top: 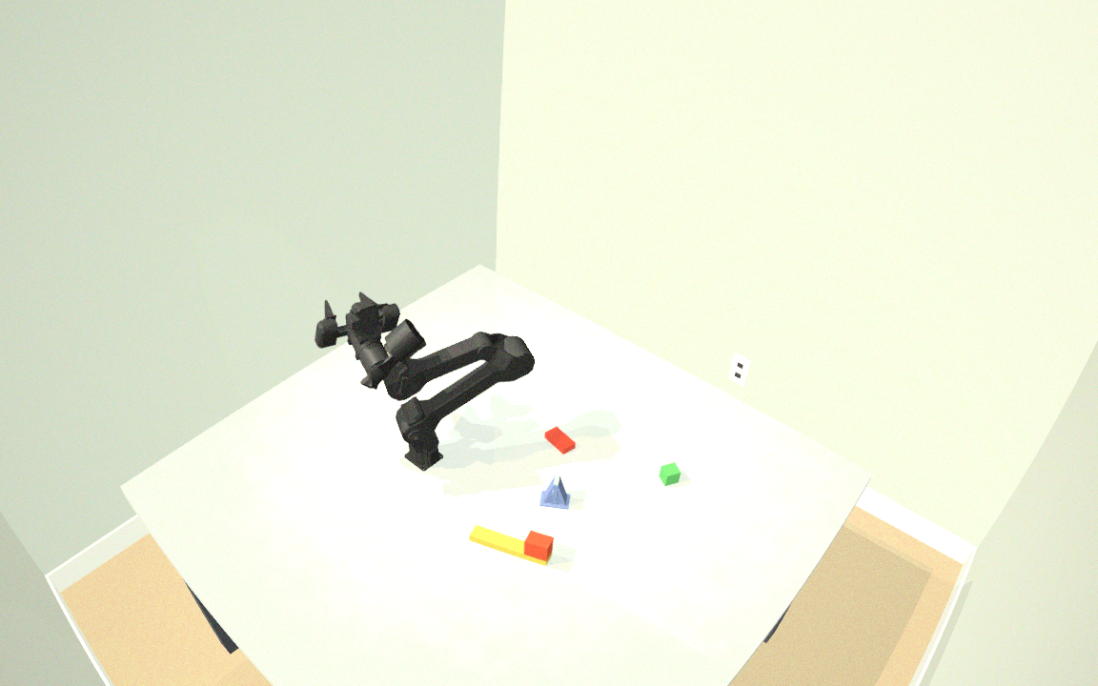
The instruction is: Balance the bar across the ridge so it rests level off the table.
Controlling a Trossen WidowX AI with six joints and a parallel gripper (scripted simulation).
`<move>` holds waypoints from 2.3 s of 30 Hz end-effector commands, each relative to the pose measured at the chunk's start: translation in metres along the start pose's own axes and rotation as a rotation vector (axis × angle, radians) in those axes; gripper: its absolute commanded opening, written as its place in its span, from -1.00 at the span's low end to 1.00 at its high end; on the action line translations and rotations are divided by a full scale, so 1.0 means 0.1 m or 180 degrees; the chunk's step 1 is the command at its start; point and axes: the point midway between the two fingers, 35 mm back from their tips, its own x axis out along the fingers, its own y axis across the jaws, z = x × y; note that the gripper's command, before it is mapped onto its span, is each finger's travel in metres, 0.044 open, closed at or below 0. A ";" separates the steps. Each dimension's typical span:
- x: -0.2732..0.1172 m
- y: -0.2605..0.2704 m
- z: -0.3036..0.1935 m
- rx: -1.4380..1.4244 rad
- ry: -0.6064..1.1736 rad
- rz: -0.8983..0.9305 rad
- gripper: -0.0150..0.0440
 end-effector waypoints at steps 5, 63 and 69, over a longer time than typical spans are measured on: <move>-0.02 0.23 0.04 0.0140 0.0014 0.0292 0.58; -3.07 2.37 0.17 0.1558 0.3432 0.4297 0.58; -3.50 2.25 0.14 0.1403 0.4027 0.4398 0.58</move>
